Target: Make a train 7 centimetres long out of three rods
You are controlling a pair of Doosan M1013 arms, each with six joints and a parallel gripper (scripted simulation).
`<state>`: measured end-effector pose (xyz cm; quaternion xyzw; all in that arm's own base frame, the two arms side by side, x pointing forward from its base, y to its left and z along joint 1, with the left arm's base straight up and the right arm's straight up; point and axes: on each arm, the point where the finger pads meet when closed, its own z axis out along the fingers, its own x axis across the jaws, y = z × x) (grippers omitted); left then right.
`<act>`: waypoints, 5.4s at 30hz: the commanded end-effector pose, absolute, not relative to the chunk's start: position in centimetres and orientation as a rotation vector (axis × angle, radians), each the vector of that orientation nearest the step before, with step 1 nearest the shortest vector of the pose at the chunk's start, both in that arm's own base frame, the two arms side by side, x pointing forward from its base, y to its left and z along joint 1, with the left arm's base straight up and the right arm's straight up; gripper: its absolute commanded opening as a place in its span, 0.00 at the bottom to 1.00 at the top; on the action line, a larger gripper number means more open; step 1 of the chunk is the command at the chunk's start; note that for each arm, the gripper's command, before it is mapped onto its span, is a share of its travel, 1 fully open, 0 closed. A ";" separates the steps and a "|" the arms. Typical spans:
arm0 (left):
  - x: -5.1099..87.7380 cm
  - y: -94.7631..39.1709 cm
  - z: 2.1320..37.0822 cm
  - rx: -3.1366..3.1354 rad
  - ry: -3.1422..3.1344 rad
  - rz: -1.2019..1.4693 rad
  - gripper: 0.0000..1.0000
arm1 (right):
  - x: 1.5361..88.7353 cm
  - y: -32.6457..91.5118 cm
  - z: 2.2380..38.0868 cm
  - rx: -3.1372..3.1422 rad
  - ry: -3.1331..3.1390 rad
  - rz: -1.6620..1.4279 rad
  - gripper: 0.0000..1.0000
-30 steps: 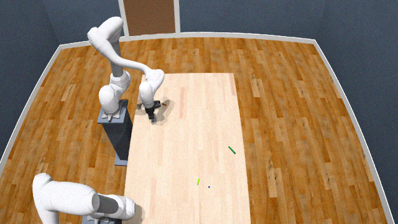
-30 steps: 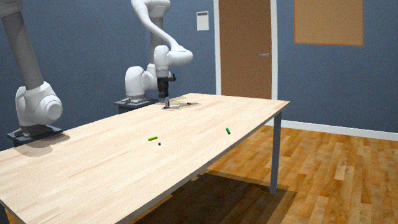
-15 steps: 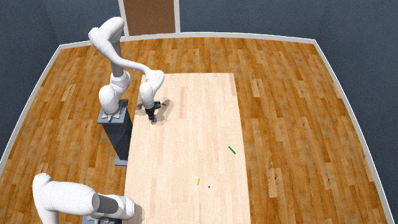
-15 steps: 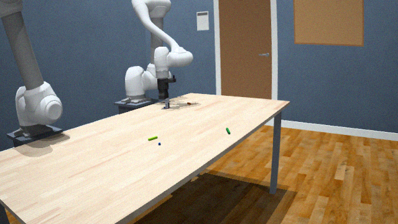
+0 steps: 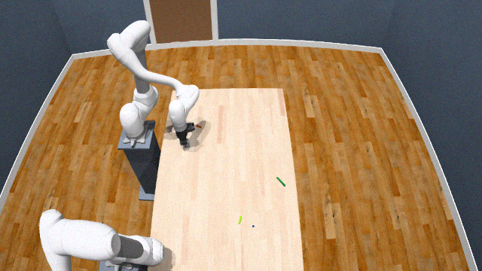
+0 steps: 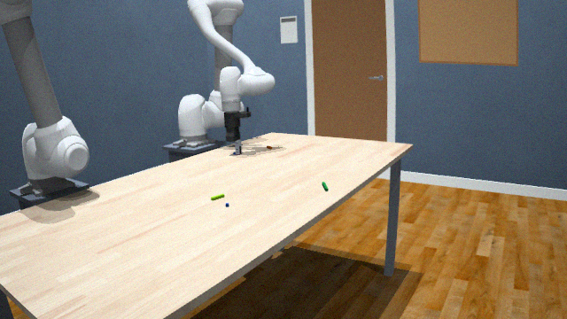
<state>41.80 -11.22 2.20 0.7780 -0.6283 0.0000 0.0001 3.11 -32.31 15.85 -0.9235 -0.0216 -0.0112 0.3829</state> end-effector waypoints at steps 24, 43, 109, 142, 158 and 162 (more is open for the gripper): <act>41.8 -11.2 2.2 2.444 -1.974 0.001 0.24 | 3.1 -32.3 15.9 -2.356 -0.055 -0.029 1.00; 41.5 -11.3 2.2 2.444 -1.974 0.001 0.24 | 3.1 -32.3 15.9 -2.356 -0.055 -0.029 1.00; 41.5 -11.3 10.3 2.444 -1.974 0.001 0.54 | 3.1 -32.3 15.9 -2.356 -0.055 -0.029 1.00; 41.7 -11.1 11.2 2.470 -1.942 0.001 1.00 | 3.1 -32.3 15.9 -2.356 -0.055 -0.029 1.00; 43.9 -6.9 10.8 2.901 -1.206 0.001 1.00 | 3.1 -32.3 15.9 -2.356 -0.055 -0.029 1.00; 44.4 -5.8 10.7 2.978 -1.002 0.001 1.00 | 3.1 -32.3 15.9 -2.356 -0.055 -0.029 1.00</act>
